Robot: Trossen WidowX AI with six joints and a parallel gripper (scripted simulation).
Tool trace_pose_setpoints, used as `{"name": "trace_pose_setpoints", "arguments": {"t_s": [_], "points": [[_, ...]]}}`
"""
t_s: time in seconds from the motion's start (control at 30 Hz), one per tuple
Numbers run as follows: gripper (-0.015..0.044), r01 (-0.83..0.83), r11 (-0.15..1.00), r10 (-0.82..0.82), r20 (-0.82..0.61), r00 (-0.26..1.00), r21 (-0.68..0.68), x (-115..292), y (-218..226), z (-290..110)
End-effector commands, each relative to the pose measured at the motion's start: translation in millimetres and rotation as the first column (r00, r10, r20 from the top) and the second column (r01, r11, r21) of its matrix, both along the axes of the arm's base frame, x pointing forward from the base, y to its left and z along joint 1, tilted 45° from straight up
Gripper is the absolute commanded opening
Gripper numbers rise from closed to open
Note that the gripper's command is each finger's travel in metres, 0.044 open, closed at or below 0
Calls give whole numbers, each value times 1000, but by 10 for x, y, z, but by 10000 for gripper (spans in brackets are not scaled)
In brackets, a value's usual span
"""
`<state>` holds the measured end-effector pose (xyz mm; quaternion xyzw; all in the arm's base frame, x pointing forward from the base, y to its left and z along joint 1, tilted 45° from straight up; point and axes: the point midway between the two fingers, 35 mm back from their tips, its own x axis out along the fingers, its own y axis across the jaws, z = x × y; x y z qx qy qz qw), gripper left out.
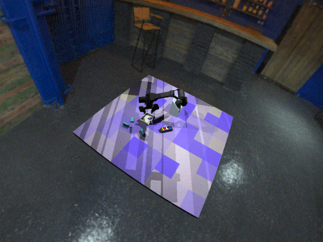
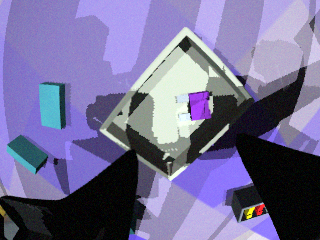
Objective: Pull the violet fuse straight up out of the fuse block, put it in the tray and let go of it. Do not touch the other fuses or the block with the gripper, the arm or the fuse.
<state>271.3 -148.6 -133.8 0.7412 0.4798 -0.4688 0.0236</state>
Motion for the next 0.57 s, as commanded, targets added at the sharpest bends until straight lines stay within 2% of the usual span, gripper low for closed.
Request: {"name": "trace_pose_setpoints", "arguments": {"t_s": [0.0,0.53], "points": [[330,-7,1000,7,1,1000,-5,1,-31,37],[330,-2,1000,2,-1,1000,1,0,-3,15]]}}
